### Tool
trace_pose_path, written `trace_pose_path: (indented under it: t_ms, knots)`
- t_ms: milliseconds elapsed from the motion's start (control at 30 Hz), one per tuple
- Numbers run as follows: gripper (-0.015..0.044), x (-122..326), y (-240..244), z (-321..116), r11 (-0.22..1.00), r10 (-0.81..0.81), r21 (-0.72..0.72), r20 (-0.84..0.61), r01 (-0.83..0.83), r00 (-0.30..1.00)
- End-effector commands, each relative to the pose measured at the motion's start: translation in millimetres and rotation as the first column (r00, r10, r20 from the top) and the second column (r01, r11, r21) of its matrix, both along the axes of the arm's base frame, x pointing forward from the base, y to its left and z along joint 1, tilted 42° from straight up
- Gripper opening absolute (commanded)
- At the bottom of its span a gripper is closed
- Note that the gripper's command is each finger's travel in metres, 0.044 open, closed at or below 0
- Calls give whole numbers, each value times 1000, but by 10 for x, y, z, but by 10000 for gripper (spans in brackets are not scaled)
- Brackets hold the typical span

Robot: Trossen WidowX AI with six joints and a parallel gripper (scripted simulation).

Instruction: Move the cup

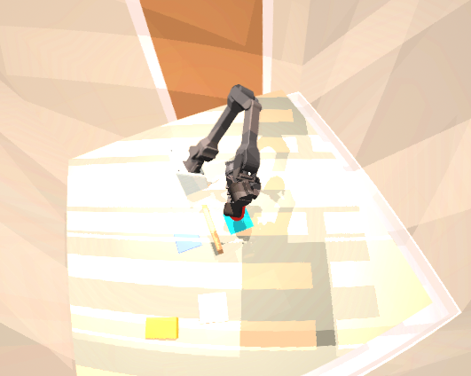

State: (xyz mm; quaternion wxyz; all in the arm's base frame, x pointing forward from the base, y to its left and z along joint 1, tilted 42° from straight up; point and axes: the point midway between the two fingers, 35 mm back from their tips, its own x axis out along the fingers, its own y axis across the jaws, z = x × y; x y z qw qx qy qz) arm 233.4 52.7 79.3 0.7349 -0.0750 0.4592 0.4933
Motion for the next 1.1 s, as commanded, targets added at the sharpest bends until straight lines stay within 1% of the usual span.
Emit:
trace_pose_path:
  t_ms: [0,1067]
  knots:
    - [0,5,44,-44,1000,-3,7,-2,3,1000]
    - [0,27,314,-318,1000,-3,11,-1,3,1000]
